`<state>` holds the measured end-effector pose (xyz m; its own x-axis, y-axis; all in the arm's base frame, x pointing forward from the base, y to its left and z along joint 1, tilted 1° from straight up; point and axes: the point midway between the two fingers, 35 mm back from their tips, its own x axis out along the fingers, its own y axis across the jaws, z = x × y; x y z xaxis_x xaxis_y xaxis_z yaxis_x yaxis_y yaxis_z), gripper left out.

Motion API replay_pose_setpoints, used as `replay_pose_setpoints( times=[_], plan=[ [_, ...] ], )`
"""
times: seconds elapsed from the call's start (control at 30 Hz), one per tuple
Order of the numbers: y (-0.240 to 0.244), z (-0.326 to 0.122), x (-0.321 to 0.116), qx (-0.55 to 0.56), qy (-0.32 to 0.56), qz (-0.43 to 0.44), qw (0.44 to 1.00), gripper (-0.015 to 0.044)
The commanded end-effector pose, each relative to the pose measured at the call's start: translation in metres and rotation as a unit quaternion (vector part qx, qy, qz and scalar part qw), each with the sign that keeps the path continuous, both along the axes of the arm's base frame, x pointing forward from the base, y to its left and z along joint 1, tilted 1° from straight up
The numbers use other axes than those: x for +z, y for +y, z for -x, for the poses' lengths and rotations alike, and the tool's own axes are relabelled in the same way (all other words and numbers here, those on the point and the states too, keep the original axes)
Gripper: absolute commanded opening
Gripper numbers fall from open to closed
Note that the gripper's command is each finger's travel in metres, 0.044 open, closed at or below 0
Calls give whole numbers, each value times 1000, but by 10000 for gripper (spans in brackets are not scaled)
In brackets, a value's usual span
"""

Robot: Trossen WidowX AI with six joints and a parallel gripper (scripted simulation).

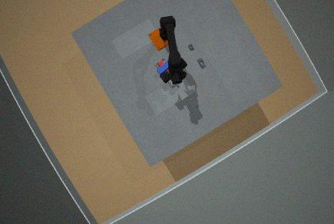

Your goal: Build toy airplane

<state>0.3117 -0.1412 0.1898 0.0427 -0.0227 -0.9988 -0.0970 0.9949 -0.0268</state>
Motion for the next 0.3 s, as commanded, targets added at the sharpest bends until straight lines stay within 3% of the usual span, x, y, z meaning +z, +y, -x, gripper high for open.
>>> replay_pose_setpoints(
  times=[0.0,0.27],
  plan=[
    [1,0,0,3,1,-2,1000,260],
    [0,0,0,3,1,-2,1000,260]
  ],
)
